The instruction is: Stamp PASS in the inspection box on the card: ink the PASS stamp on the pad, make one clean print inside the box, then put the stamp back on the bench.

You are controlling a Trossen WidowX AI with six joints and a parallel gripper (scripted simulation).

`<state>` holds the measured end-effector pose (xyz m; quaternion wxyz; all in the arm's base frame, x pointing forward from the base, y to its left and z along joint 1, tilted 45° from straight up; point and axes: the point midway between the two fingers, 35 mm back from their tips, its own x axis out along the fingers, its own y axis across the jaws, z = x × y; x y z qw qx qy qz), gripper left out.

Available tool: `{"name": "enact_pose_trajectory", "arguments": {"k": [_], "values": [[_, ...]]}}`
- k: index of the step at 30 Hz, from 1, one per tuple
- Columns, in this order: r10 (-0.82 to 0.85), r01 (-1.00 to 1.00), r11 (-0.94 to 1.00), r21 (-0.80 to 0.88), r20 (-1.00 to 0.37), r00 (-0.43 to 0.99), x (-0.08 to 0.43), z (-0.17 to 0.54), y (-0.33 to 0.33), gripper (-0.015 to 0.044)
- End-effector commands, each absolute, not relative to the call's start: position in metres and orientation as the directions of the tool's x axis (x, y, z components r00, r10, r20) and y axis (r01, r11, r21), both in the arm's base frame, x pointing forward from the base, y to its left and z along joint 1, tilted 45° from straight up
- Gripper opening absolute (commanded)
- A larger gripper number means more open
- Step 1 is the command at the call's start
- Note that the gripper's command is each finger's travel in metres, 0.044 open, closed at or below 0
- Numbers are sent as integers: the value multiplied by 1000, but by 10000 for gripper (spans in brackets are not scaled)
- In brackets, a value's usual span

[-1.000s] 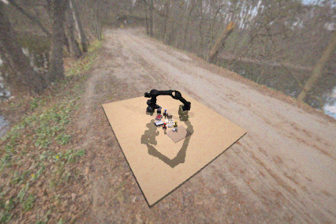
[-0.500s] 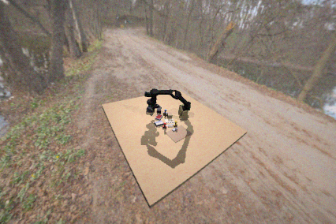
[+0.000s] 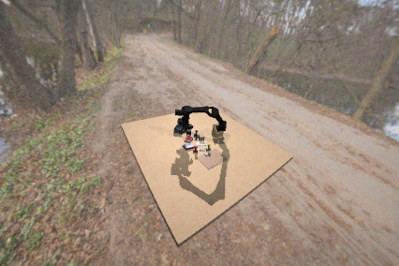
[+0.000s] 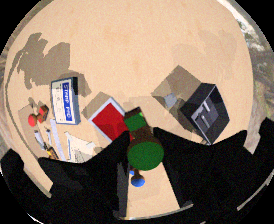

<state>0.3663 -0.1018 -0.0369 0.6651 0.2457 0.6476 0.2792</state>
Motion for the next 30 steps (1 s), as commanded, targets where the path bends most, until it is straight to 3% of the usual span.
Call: {"name": "enact_pose_trajectory", "arguments": {"k": [1, 30], "values": [[693, -47, 720, 692, -721, 3, 359, -30, -93, 0], [695, -47, 719, 694, -719, 2, 338, -21, -67, 0]]}}
